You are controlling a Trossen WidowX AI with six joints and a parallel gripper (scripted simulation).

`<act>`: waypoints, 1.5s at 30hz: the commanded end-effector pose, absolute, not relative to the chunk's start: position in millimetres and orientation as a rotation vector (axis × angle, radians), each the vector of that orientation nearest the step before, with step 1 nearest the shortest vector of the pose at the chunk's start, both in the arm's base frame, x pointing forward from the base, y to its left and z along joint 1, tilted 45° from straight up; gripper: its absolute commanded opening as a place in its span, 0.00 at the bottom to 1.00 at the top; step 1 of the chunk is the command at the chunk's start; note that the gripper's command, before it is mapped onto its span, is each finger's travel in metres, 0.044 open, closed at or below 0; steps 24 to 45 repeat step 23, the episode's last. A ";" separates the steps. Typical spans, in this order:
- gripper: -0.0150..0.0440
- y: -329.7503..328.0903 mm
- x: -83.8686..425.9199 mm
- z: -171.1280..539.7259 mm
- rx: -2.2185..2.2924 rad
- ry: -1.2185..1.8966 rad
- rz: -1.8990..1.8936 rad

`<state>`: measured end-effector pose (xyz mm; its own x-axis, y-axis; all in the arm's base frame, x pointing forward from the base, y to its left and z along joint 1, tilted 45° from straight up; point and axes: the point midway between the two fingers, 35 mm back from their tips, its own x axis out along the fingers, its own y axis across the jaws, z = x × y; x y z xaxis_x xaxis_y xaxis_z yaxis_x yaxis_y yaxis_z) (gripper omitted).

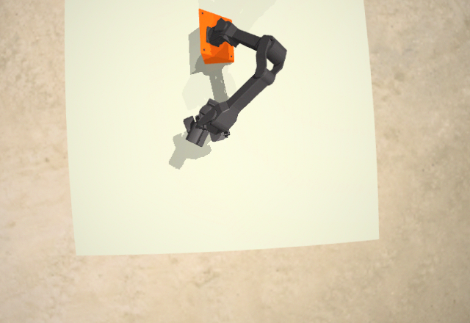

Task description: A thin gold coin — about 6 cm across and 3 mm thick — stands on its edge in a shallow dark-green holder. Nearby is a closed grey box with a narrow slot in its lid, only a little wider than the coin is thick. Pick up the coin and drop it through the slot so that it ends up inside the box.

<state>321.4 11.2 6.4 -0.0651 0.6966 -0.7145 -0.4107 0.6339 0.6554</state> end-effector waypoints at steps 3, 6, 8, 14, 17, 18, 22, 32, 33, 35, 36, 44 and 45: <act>0.66 6.5 322.1 11.1 0.266 1.357 0.925; 0.79 -1.0 322.7 18.6 0.266 1.358 0.925; 0.88 -3.2 322.9 20.9 0.267 1.358 0.925; 1.00 -31.7 321.9 51.2 0.276 1.361 0.926; 1.00 -31.7 321.9 51.2 0.276 1.361 0.926; 1.00 -31.7 321.9 51.2 0.276 1.361 0.926; 1.00 -31.7 321.9 51.2 0.276 1.361 0.926; 1.00 -31.7 321.9 51.2 0.276 1.361 0.926; 1.00 -31.7 321.9 51.2 0.276 1.361 0.926; 1.00 -31.7 321.9 51.2 0.276 1.361 0.926; 1.00 -31.7 321.9 51.2 0.276 1.361 0.926; 1.00 -31.7 321.9 51.2 0.276 1.361 0.926; 1.00 -31.7 321.9 51.2 0.276 1.361 0.926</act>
